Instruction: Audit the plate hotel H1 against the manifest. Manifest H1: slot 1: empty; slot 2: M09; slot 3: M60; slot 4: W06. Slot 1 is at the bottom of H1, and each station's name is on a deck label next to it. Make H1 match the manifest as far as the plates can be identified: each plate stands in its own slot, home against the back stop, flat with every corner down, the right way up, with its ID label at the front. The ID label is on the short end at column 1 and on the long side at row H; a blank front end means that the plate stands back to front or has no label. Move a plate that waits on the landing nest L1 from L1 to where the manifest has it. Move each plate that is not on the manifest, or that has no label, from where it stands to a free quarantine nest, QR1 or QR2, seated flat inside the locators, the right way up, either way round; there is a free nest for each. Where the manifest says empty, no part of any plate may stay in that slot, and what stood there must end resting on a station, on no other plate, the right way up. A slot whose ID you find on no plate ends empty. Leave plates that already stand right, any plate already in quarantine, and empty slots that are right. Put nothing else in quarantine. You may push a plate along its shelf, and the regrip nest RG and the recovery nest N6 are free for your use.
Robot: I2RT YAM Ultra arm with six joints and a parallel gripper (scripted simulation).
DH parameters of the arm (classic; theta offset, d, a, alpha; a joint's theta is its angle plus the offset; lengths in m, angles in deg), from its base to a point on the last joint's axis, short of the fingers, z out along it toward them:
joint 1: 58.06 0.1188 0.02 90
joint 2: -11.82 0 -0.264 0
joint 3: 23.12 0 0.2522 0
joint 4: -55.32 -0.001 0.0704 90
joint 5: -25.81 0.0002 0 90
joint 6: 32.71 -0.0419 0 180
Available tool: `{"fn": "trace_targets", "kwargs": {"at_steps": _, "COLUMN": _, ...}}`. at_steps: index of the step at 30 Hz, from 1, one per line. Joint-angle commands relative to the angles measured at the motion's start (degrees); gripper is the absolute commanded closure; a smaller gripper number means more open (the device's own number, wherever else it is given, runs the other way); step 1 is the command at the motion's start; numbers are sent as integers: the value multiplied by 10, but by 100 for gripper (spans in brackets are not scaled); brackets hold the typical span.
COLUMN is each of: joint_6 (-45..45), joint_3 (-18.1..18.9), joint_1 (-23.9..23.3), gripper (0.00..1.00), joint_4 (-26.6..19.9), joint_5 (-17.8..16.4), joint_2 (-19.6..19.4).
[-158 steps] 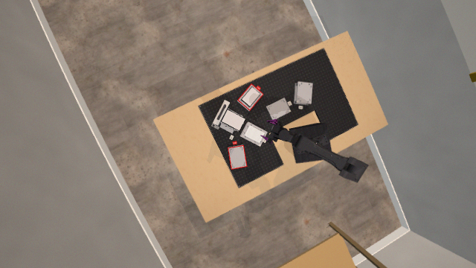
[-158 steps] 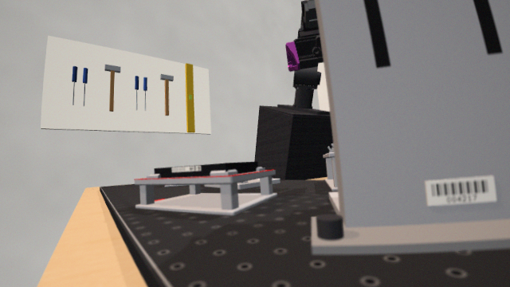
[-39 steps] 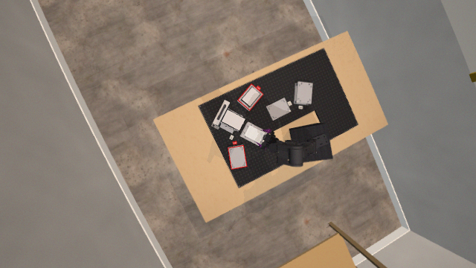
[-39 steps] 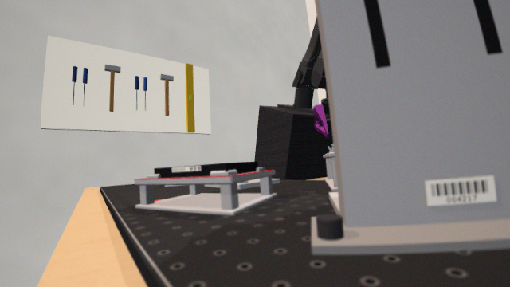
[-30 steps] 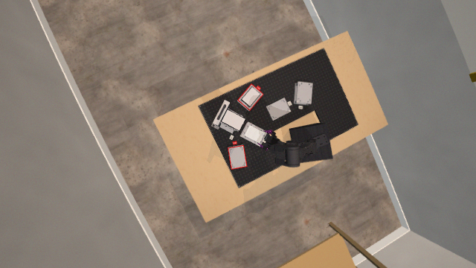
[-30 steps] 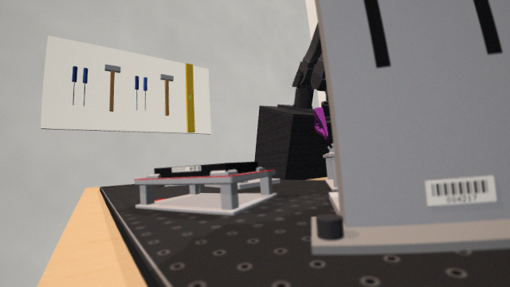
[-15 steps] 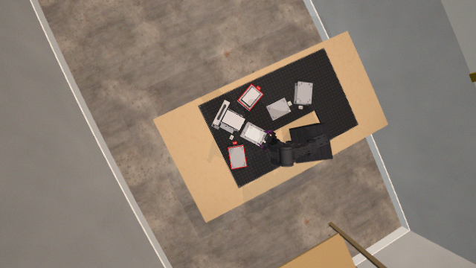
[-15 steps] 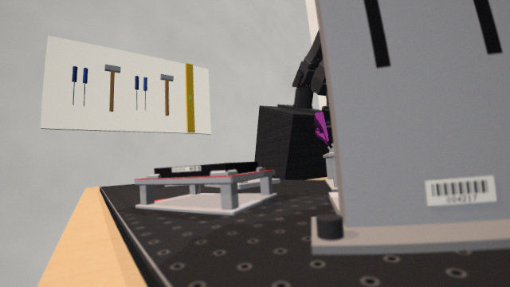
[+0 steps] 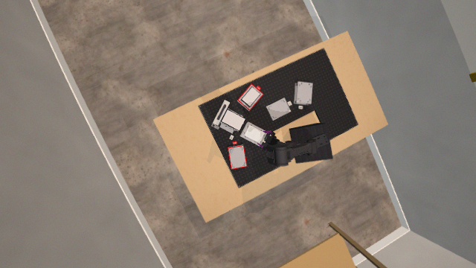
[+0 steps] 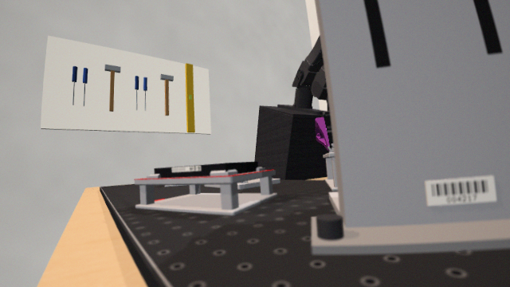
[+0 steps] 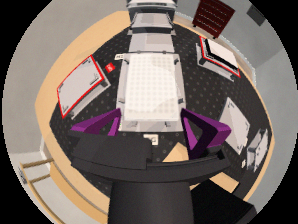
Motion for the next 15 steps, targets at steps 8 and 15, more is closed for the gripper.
{"fn": "trace_targets", "kwargs": {"at_steps": 8, "joint_6": -3, "joint_3": 10, "joint_1": 5, "gripper": 0, "joint_4": 10, "joint_5": 9, "joint_2": -37}}
{"fn": "trace_targets", "kwargs": {"at_steps": 15, "joint_6": -3, "joint_3": 10, "joint_1": 5, "gripper": 0, "joint_4": 10, "joint_5": 10, "joint_2": -38}}
